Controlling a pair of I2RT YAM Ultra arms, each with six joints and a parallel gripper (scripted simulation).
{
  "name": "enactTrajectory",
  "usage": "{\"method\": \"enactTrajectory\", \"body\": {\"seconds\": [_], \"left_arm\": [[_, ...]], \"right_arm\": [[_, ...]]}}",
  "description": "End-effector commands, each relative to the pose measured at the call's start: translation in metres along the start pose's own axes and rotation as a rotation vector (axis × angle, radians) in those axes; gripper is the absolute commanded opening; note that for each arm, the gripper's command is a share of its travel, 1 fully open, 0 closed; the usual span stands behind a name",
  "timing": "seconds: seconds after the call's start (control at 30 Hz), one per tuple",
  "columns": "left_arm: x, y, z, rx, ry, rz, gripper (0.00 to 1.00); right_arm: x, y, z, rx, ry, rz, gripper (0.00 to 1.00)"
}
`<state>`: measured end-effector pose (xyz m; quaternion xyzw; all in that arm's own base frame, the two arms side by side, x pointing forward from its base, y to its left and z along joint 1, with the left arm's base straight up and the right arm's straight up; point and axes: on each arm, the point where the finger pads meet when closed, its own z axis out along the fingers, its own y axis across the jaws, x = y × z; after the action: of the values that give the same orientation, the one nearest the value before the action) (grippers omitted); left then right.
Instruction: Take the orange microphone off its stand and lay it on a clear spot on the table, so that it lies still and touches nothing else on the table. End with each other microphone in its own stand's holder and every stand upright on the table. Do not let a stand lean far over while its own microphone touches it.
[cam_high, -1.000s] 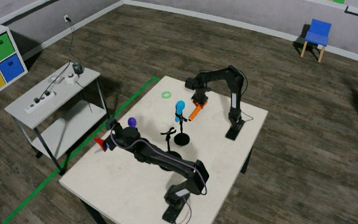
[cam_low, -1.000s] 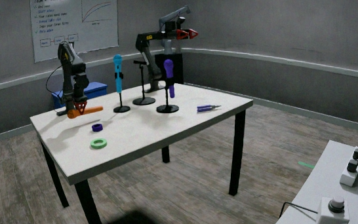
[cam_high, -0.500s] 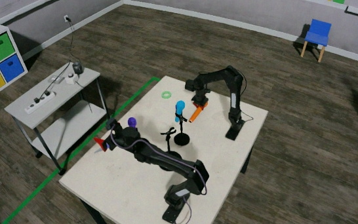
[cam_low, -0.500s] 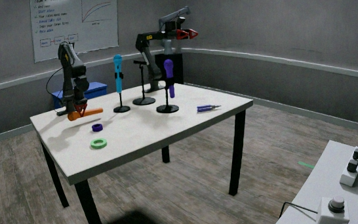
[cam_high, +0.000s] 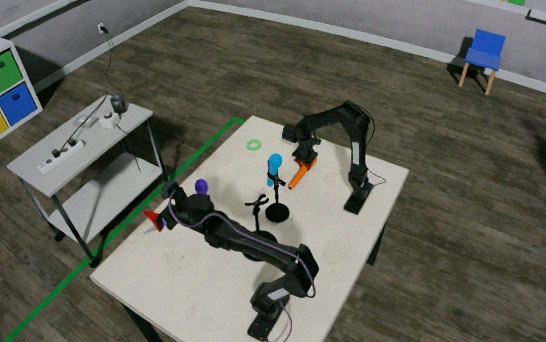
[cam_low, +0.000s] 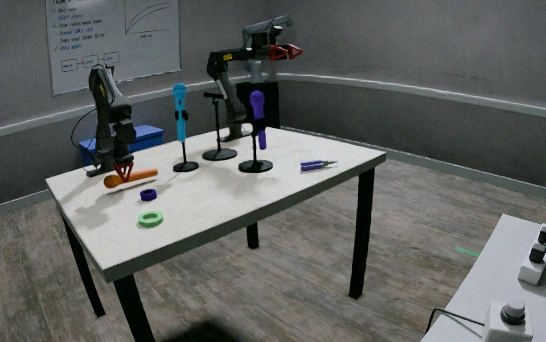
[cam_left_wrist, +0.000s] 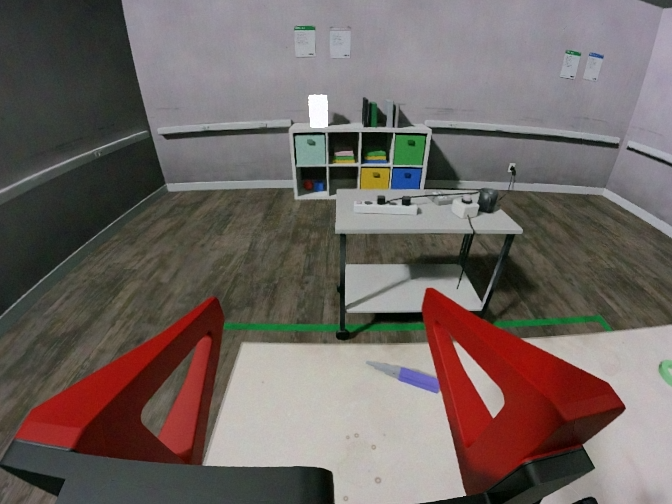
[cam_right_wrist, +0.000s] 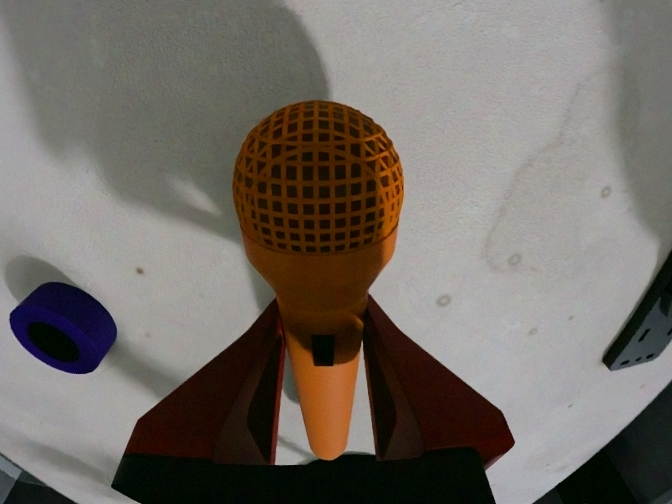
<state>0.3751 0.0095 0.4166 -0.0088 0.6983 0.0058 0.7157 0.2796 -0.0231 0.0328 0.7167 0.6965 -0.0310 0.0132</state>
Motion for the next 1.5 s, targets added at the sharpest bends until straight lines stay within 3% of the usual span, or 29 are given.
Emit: {"method": "enactTrajectory", "body": {"seconds": [0.0, 0.2, 0.3, 0.5, 0.57, 0.7, 0.83, 0.87, 1.47], "left_arm": [[-0.034, 0.002, -0.011, -0.013, -0.083, 0.002, 0.98], [-0.034, 0.002, -0.011, -0.013, -0.083, 0.002, 0.98], [-0.034, 0.002, -0.011, -0.013, -0.083, 0.002, 0.98], [-0.034, 0.002, -0.011, -0.013, -0.083, 0.002, 0.98], [-0.034, 0.002, -0.011, -0.013, -0.083, 0.002, 0.98], [-0.034, 0.002, -0.011, -0.013, -0.083, 0.002, 0.98], [-0.034, 0.002, -0.011, -0.013, -0.083, 0.002, 0.98], [-0.034, 0.002, -0.011, -0.013, -0.083, 0.002, 0.98], [-0.034, 0.002, -0.011, -0.013, -0.083, 0.002, 0.98]], "right_arm": [[-0.005, 0.003, 0.010, -0.010, -0.016, 0.023, 0.00], [-0.005, 0.012, 0.004, -0.050, -0.015, 0.023, 0.00], [-0.004, 0.000, 0.018, 0.001, -0.013, 0.021, 0.00], [-0.005, 0.009, 0.003, -0.040, -0.013, 0.023, 0.00], [-0.002, -0.001, 0.021, 0.002, 0.000, 0.011, 0.00], [-0.005, 0.009, 0.009, -0.043, -0.005, 0.015, 0.00], [-0.002, -0.001, 0.023, 0.001, -0.009, 0.008, 0.00], [-0.004, 0.007, 0.005, -0.036, -0.011, 0.017, 0.88], [-0.002, 0.007, -0.008, -0.038, -0.011, 0.011, 0.88]]}}
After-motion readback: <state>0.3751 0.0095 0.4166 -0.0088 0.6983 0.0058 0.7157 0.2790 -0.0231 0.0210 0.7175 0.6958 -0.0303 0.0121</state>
